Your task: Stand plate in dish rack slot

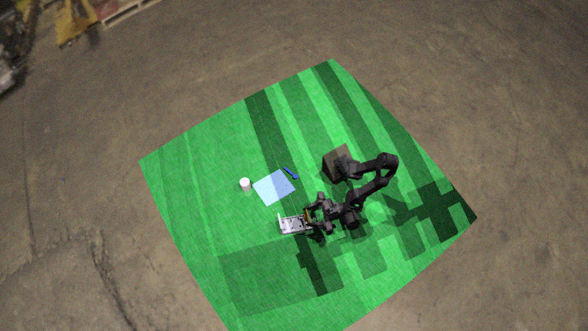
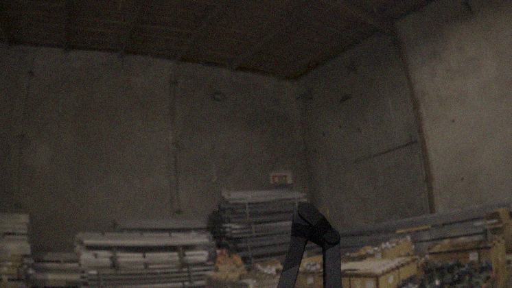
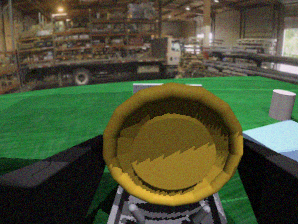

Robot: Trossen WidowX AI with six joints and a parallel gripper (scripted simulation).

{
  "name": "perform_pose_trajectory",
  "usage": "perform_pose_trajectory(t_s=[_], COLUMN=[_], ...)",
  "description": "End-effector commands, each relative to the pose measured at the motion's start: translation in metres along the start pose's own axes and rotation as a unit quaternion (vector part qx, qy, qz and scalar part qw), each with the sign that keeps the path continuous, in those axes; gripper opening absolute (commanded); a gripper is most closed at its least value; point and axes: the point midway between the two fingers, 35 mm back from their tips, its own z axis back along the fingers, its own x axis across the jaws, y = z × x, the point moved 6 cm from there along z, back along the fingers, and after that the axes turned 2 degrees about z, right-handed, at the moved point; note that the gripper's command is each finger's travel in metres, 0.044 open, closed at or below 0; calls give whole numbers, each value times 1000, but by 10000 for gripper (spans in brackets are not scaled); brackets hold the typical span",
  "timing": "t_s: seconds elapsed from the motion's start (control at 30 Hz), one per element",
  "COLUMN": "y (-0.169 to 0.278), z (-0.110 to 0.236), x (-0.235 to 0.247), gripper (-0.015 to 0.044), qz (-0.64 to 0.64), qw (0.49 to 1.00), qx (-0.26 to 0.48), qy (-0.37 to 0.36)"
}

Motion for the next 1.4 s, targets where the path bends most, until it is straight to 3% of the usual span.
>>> perform_pose_trajectory(t_s=[0.0,0.8,1.3,1.37], y=[1,14,14,14], z=[-6,-12,-12,-12], x=[0,-1,0,0], gripper=[0,0,394,400], qz=[1,6,2,2], qw=[1000,1000,1000,1000], qx=[0,5,3,3], qy=[0,1,1,1])
